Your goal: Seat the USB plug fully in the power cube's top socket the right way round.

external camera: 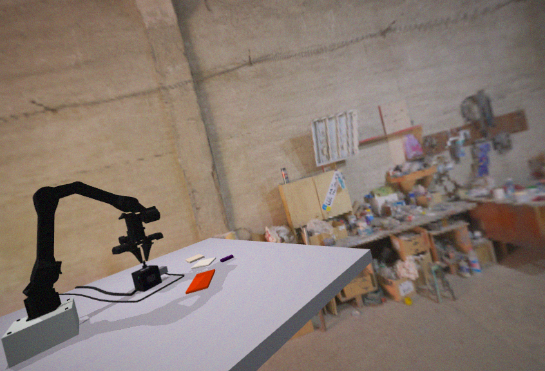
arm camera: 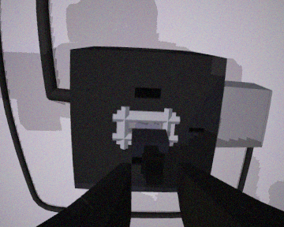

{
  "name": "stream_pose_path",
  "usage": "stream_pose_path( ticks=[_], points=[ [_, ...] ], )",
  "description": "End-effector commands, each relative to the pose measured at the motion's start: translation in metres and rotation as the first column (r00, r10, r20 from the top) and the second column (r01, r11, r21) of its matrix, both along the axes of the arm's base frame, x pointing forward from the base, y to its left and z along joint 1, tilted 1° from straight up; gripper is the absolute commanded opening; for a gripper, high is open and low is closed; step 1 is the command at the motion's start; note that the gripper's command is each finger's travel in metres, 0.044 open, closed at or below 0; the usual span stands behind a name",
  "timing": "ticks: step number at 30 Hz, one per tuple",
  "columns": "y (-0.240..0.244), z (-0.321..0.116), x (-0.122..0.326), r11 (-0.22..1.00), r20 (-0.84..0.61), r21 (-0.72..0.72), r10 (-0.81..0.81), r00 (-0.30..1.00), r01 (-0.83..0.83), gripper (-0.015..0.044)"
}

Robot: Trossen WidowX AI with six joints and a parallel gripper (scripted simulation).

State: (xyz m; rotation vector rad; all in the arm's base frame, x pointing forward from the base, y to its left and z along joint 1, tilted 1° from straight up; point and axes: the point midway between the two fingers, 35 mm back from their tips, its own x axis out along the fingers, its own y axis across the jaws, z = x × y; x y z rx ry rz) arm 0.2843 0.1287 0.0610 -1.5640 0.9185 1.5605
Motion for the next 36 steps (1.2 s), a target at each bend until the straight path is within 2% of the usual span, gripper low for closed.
stream_pose_path(
  ticks=[1, 3, 36],
  points=[
    [0.000, 0.000, 0.000, 1.000, 0.000, 0.000, 0.000, 1.000, 0.000, 0.0013],
    [0.000, 0.000, 0.000, 1.000, 0.000, 0.000, 0.000, 1.000, 0.000, 0.0000],
    [0.000, 0.011, 0.000, 1.000, -0.001, 0.000, 0.000, 1.000, 0.000, 0.0000]
  ],
)
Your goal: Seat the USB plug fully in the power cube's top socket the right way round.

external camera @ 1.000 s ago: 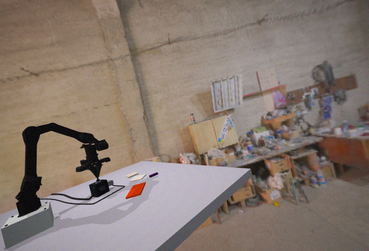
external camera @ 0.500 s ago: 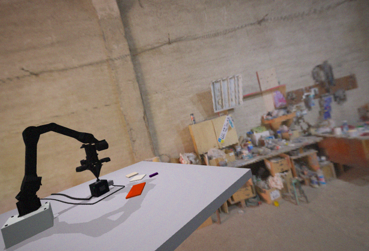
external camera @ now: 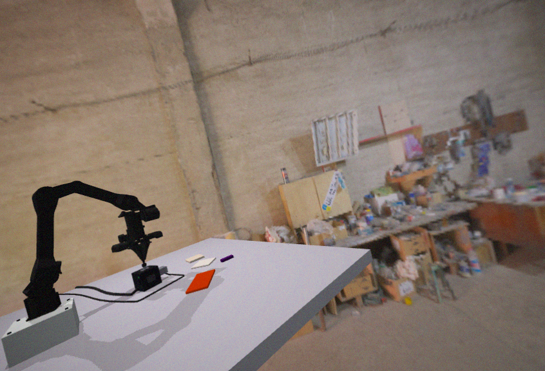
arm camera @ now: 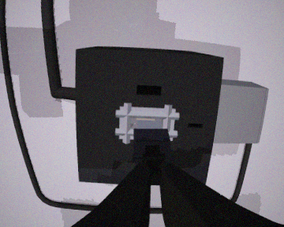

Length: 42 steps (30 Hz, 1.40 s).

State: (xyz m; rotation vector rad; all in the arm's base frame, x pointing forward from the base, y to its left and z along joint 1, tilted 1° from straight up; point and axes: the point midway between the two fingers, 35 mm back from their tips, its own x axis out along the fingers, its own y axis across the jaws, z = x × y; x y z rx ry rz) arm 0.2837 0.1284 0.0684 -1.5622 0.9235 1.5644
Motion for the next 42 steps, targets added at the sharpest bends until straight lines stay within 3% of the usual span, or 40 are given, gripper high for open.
stream_pose_path(
  ticks=[1, 31, 42],
  points=[
    [0.000, 0.004, 0.000, 1.000, 0.004, 0.002, 0.000, 1.000, 0.000, 0.0000],
    [0.000, 0.021, 0.000, 1.000, 0.003, 0.001, 0.000, 1.000, 0.000, 0.0000],
    [0.000, 0.020, 0.000, 0.976, -0.001, 0.001, -0.218, 0.976, 0.218, 0.0000]
  ],
)
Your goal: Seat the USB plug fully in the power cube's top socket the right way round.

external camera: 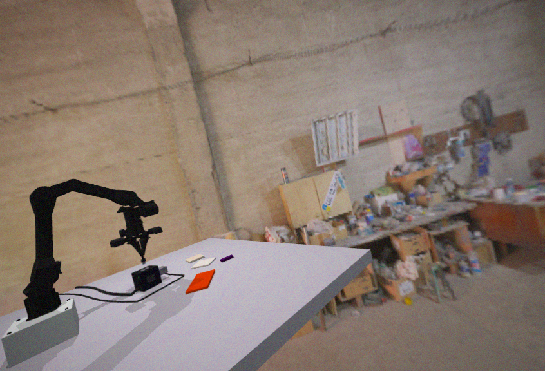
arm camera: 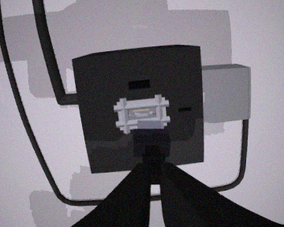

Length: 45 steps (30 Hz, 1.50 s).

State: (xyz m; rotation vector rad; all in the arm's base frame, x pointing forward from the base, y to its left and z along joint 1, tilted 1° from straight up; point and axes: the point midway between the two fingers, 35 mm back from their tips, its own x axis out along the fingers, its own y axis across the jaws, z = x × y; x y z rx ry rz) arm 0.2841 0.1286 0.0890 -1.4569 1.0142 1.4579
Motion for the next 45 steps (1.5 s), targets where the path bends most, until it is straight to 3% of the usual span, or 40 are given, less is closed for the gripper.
stream_pose_path(
  ticks=[1, 21, 45],
  points=[
    [-0.0001, -0.0005, -0.0002, 0.995, -0.002, -0.001, -0.097, 0.995, 0.097, 0.0000],
    [-0.0001, -0.0005, -0.0002, 0.813, -0.006, 0.000, -0.582, 0.813, 0.582, 0.0000],
    [-0.0001, -0.0004, -0.0002, 0.315, -0.011, -0.002, -0.949, 0.315, 0.949, 0.0000]
  ],
)
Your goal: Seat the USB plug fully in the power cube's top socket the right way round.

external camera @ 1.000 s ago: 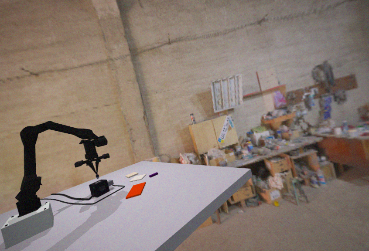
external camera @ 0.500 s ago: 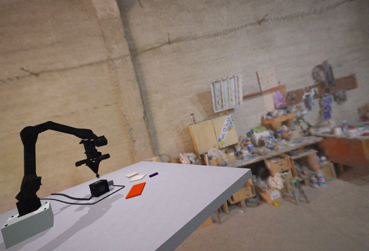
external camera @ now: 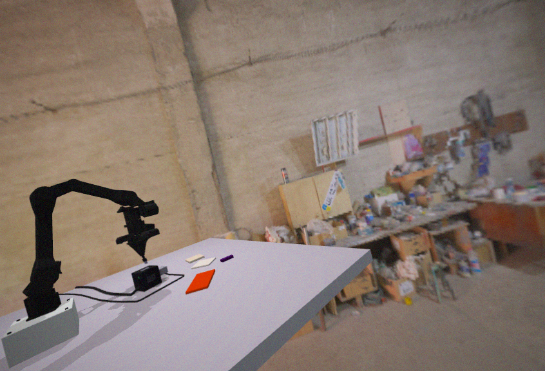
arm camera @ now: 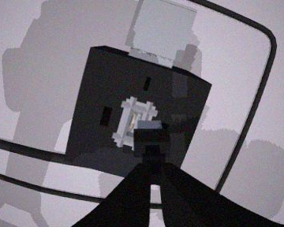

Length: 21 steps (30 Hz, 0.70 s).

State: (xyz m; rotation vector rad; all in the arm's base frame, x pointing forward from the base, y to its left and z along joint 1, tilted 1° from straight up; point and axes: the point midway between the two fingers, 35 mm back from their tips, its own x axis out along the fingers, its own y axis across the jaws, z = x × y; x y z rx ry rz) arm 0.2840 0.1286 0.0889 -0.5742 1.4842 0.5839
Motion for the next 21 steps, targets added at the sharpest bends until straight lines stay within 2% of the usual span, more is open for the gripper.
stream_pose_path(
  ticks=[1, 11, 21],
  points=[
    [-0.0001, -0.0003, -0.0001, 0.995, -0.002, -0.001, -0.100, 0.995, 0.100, 0.0000],
    [-0.0001, -0.0003, -0.0001, 0.935, -0.004, 0.000, -0.354, 0.935, 0.354, 0.0000],
    [-0.0001, -0.0003, -0.0001, 0.812, -0.006, 0.000, -0.584, 0.812, 0.584, 0.0000]
  ],
)
